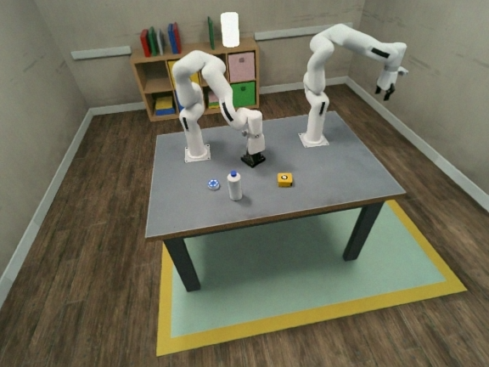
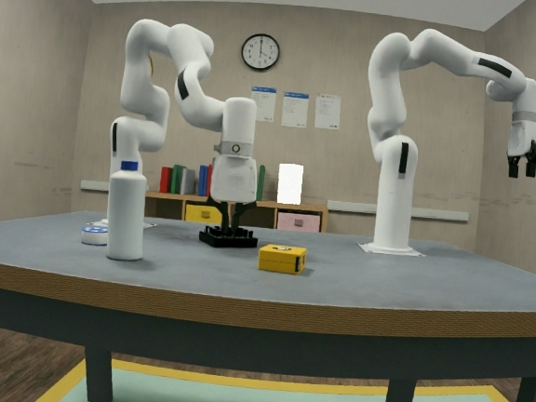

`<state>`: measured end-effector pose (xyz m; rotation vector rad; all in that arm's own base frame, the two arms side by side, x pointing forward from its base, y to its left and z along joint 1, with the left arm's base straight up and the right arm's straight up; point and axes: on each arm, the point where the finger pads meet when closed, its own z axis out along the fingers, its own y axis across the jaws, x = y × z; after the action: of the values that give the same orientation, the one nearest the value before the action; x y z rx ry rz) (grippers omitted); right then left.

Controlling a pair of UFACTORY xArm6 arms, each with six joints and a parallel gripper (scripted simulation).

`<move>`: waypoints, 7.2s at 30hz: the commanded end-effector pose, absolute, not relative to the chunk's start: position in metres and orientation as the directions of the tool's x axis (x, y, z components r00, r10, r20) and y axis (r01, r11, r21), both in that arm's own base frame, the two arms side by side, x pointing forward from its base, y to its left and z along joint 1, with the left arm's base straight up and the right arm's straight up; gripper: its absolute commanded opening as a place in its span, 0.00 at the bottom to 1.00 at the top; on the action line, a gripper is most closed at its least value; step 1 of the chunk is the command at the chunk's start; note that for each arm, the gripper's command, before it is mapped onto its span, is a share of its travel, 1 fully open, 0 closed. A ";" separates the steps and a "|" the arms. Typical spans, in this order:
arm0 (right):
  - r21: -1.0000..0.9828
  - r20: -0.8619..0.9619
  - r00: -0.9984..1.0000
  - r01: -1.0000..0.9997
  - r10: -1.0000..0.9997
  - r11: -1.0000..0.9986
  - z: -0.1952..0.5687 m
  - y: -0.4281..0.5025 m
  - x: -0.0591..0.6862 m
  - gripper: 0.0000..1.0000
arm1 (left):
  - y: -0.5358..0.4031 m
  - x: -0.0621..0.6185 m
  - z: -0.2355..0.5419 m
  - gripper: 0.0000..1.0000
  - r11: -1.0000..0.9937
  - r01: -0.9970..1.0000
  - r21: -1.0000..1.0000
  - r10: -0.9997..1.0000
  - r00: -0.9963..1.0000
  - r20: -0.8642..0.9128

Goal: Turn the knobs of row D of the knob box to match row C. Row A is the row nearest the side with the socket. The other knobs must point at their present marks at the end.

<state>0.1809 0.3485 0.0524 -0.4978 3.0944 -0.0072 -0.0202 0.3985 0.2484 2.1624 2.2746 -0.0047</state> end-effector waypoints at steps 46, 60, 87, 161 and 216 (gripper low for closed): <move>0.002 -0.003 -0.819 -0.574 -0.574 0.819 0.054 0.350 0.182 0.21 | 0.399 -0.020 0.250 1.00 0.051 0.999 0.000 0.999 -0.051 0.000; 0.002 -0.004 -0.819 -0.574 -0.574 0.819 0.058 0.350 0.182 0.21 | 0.399 -0.020 0.250 1.00 0.051 0.999 0.000 0.999 -0.051 0.000; 0.002 -0.003 -0.854 -0.520 -0.520 0.854 0.088 0.350 0.182 0.21 | 0.399 -0.020 0.250 1.00 0.051 0.999 0.000 0.999 -0.051 0.000; 0.002 0.003 -0.163 0.987 0.987 0.163 0.102 0.350 0.182 0.21 | 0.399 -0.020 0.250 1.00 0.051 0.999 0.000 0.999 -0.051 0.000; -0.001 0.004 0.643 0.766 0.766 -0.643 0.108 0.349 0.182 0.21 | 0.399 -0.020 0.250 1.00 0.051 0.999 0.000 0.999 -0.051 0.000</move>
<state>0.1814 0.3481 0.1064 2.8472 1.3283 -0.0004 -0.0202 0.3985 0.2484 2.1624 2.2746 -0.0047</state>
